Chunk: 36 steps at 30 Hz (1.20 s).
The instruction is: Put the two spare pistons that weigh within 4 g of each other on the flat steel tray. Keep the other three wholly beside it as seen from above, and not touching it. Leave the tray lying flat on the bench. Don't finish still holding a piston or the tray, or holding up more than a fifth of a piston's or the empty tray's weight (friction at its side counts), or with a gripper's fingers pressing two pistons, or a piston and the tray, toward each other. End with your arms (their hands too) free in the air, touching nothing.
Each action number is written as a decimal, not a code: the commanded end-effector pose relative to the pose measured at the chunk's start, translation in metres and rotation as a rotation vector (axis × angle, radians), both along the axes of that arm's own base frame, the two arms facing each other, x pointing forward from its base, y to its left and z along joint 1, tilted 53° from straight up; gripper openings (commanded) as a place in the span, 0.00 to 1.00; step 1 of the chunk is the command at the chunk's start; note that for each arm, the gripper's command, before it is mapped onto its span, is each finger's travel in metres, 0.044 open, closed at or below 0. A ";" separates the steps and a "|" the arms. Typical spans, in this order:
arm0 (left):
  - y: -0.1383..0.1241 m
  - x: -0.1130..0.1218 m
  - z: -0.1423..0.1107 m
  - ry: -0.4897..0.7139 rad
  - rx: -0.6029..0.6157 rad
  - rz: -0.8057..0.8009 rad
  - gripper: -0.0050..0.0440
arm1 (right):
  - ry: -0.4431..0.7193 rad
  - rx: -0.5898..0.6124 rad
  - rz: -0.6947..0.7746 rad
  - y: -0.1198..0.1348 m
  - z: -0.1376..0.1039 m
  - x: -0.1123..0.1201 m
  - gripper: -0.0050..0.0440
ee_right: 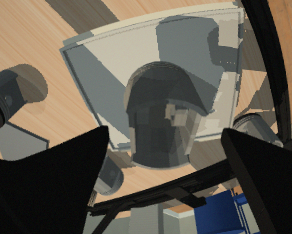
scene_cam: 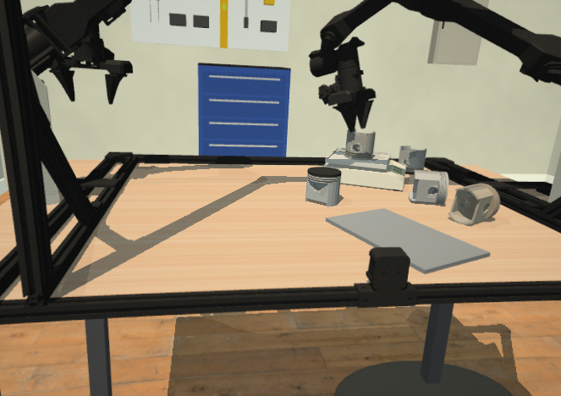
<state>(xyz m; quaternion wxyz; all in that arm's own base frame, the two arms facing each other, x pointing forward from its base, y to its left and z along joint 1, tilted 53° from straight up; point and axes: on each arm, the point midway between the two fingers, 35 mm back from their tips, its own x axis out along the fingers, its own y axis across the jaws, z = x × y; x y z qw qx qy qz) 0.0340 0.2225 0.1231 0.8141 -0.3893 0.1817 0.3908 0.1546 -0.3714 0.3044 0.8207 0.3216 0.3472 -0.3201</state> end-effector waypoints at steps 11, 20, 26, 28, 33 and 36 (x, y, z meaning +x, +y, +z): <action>0.000 0.000 0.000 -0.002 0.001 -0.001 1.00 | 0.005 0.007 -0.005 -0.006 -0.018 0.011 0.87; 0.000 0.000 0.000 -0.002 0.001 -0.001 1.00 | 0.005 0.007 -0.005 -0.010 -0.027 0.018 0.87; 0.000 0.000 0.000 -0.002 0.001 -0.001 1.00 | 0.005 0.007 -0.005 -0.013 -0.034 0.024 0.87; 0.000 0.000 0.000 -0.002 0.001 -0.001 1.00 | 0.005 0.007 -0.005 -0.014 -0.037 0.025 0.87; 0.000 0.000 0.000 -0.002 0.001 -0.001 1.00 | 0.003 0.006 -0.007 -0.015 -0.040 0.028 0.43; 0.000 0.000 0.000 -0.002 0.001 -0.001 1.00 | 0.003 0.006 -0.007 -0.015 -0.040 0.028 0.43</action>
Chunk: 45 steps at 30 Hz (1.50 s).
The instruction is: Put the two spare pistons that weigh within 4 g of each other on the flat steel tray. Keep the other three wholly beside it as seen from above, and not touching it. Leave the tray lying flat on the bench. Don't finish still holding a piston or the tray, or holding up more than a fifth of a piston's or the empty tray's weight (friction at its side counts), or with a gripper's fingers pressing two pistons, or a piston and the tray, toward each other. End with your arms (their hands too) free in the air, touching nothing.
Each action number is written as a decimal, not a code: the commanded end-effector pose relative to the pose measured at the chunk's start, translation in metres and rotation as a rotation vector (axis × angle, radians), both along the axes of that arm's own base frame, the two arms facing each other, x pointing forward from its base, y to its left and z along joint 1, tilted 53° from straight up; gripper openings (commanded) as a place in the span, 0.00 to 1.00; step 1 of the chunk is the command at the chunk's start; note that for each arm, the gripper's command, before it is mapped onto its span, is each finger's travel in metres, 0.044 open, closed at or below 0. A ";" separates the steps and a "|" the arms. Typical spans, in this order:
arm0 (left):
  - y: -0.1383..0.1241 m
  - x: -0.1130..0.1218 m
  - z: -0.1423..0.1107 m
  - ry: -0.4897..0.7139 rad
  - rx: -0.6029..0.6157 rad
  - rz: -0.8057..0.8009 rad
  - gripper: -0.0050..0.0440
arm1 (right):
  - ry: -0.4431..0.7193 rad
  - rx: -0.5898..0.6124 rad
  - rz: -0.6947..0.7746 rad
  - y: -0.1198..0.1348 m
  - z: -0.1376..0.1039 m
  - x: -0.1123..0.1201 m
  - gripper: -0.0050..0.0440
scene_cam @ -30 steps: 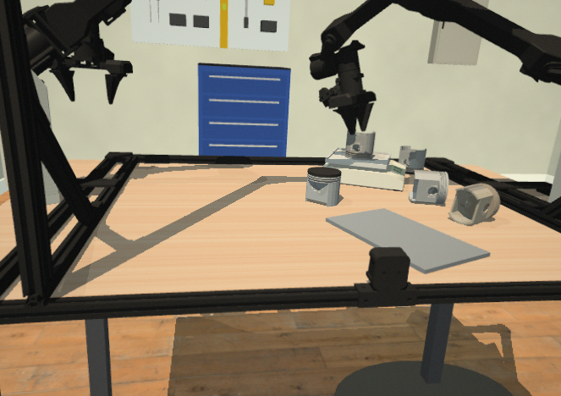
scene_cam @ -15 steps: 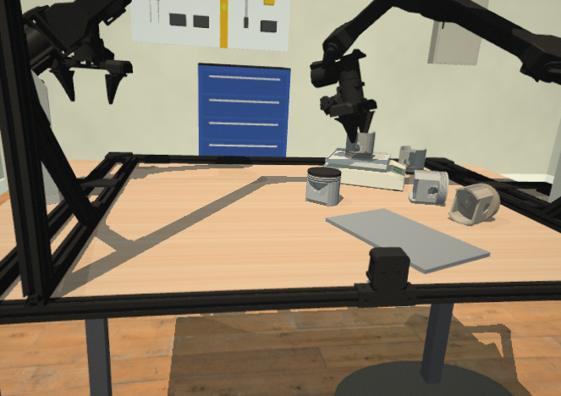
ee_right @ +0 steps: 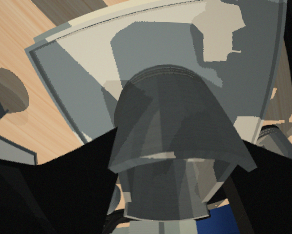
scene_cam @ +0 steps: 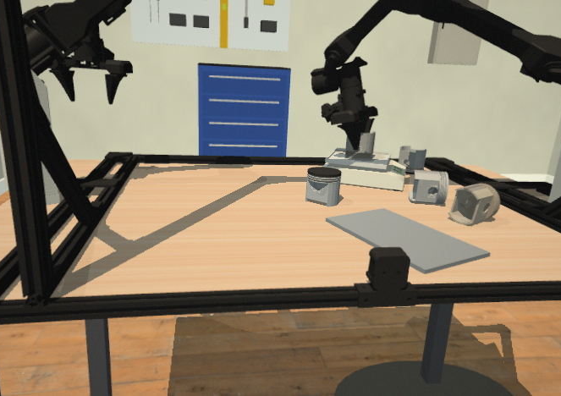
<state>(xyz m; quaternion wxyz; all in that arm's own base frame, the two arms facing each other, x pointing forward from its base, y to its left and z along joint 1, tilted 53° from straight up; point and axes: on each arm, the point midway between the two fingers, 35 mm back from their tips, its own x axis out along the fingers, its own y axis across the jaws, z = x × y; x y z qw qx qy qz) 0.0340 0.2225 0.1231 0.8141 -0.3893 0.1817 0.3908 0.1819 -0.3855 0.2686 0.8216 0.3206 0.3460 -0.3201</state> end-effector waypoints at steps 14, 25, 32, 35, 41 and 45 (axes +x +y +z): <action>0.000 0.000 0.000 -0.002 0.001 -0.001 1.00 | 0.006 0.009 -0.007 -0.001 -0.005 0.000 0.43; 0.000 0.000 0.000 -0.002 0.001 -0.001 1.00 | 0.006 0.009 -0.007 -0.001 -0.005 0.000 0.43; 0.000 0.000 0.000 -0.002 0.001 -0.001 1.00 | 0.006 0.009 -0.007 0.005 0.002 -0.007 0.43; 0.000 0.000 0.000 -0.002 0.001 -0.001 1.00 | 0.006 0.009 -0.007 0.005 0.003 -0.008 0.43; 0.000 0.000 0.000 -0.002 0.001 -0.001 1.00 | 0.006 0.009 -0.007 0.010 0.009 -0.014 0.43; 0.000 0.000 0.000 -0.002 0.001 -0.001 1.00 | 0.006 0.009 -0.007 0.014 0.013 -0.019 0.43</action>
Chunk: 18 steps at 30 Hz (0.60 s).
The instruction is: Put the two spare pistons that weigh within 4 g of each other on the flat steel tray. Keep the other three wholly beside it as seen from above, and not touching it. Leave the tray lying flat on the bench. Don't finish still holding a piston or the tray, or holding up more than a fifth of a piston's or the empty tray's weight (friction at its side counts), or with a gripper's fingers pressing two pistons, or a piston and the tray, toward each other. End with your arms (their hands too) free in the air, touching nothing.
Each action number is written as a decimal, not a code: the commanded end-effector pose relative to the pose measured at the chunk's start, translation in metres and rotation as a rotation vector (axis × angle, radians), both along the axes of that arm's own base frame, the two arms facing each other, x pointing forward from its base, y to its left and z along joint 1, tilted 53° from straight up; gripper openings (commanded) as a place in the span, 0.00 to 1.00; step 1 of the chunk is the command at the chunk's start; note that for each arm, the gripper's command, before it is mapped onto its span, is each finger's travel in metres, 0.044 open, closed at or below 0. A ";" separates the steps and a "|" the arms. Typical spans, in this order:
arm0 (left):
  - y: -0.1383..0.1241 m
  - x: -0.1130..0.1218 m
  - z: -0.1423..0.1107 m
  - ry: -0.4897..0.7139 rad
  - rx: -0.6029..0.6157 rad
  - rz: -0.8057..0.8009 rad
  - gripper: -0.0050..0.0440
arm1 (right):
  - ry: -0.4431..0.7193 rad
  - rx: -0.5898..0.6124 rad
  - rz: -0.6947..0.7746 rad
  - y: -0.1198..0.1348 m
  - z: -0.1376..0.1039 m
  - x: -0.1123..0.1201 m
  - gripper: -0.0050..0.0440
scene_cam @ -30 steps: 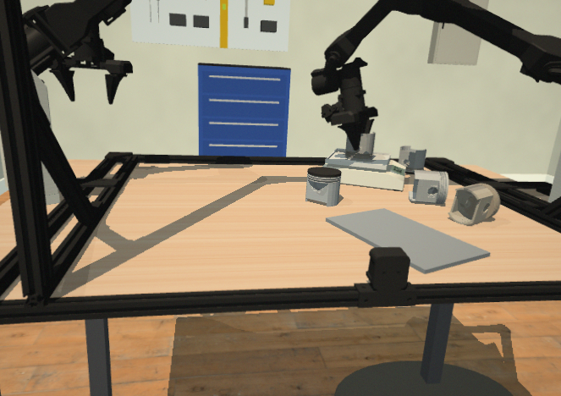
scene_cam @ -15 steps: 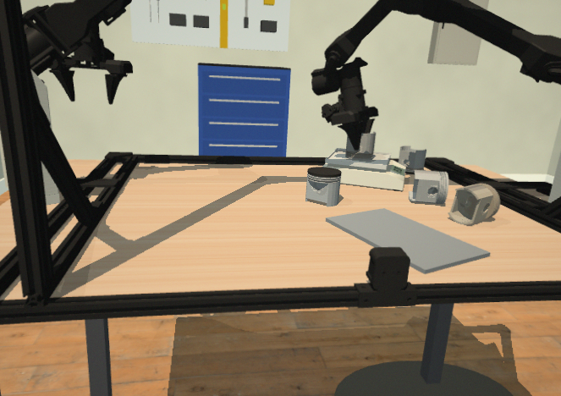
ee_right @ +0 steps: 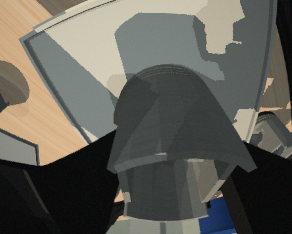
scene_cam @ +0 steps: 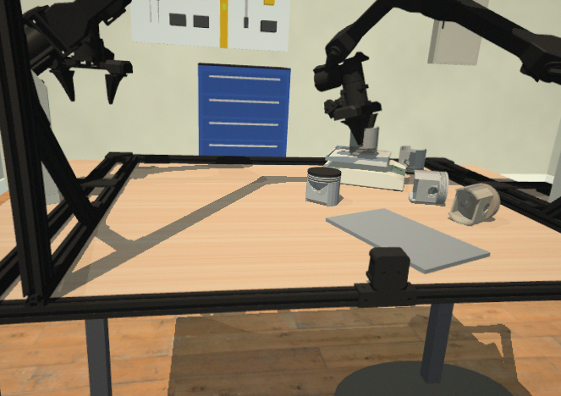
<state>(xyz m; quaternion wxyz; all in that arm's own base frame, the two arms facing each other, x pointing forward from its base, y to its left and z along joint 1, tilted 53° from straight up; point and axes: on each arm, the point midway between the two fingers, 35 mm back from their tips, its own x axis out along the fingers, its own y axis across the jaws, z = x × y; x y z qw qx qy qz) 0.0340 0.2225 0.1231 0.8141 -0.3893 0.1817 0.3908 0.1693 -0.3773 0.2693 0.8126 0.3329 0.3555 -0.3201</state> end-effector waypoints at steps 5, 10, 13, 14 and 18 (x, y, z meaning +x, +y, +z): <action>0.000 0.000 0.000 -0.002 0.001 -0.001 1.00 | -0.009 -0.023 0.001 0.009 0.017 -0.010 0.43; 0.000 0.000 0.000 -0.002 0.001 -0.001 1.00 | -0.009 -0.023 0.001 0.012 0.021 -0.014 0.43; 0.000 0.000 0.000 -0.002 0.001 -0.001 1.00 | -0.009 -0.023 0.001 0.015 0.024 -0.017 0.43; 0.000 0.000 0.000 -0.002 0.001 -0.001 1.00 | -0.009 -0.023 0.001 0.015 0.025 -0.019 0.43; 0.000 0.000 0.000 -0.002 0.001 -0.001 1.00 | -0.009 -0.023 0.001 0.019 0.029 -0.023 0.43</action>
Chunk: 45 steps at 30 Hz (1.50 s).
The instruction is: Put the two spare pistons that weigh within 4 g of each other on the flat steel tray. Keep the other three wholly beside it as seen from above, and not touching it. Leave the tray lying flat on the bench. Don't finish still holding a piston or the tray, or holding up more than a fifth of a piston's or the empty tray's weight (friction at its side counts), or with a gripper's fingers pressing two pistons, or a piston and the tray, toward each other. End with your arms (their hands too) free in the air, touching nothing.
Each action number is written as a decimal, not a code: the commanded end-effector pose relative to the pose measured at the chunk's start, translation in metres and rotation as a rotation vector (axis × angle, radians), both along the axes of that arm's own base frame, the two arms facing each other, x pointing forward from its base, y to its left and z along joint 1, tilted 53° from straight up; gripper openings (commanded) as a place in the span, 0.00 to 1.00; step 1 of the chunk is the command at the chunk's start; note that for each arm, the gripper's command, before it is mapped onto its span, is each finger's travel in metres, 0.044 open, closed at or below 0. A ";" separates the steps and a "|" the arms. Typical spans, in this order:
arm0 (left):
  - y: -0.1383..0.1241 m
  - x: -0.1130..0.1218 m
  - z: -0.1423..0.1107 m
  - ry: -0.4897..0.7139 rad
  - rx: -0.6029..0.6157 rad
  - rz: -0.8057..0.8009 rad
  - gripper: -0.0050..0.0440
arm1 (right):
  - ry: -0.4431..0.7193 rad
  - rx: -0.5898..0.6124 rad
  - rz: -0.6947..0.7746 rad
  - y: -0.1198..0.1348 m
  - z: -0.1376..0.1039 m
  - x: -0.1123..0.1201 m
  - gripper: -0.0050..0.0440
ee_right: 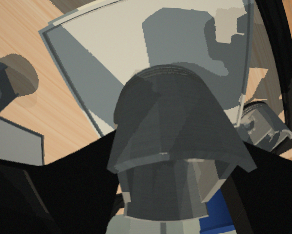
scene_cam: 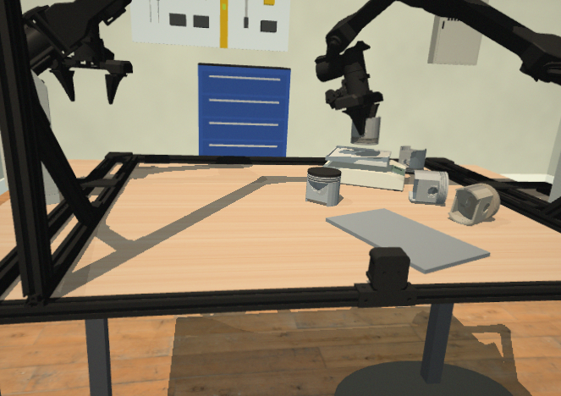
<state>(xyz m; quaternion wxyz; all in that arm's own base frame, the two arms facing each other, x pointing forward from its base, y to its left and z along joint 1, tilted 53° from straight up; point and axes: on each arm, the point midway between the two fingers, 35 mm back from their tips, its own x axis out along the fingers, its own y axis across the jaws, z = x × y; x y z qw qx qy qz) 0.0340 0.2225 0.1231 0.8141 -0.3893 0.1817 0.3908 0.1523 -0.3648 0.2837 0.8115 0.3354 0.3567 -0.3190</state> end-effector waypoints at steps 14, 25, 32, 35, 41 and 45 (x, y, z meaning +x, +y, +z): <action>0.000 0.000 0.000 -0.002 0.001 -0.001 1.00 | -0.009 -0.029 0.001 0.016 0.026 -0.018 0.43; 0.000 0.000 0.000 -0.002 0.001 -0.001 1.00 | -0.016 -0.039 -0.001 0.019 0.031 -0.021 0.43; 0.000 0.000 0.000 -0.002 0.001 -0.001 1.00 | -0.039 -0.073 -0.010 0.025 0.032 -0.024 0.43; 0.000 0.000 0.000 -0.002 0.001 -0.001 1.00 | -0.088 -0.130 -0.038 0.035 0.022 -0.027 0.43; 0.000 0.000 0.000 -0.002 0.001 -0.001 1.00 | -0.153 -0.205 -0.076 0.048 0.007 -0.031 0.43; 0.000 0.000 0.000 -0.002 0.001 -0.001 1.00 | -0.180 -0.237 -0.092 0.062 -0.007 -0.035 0.43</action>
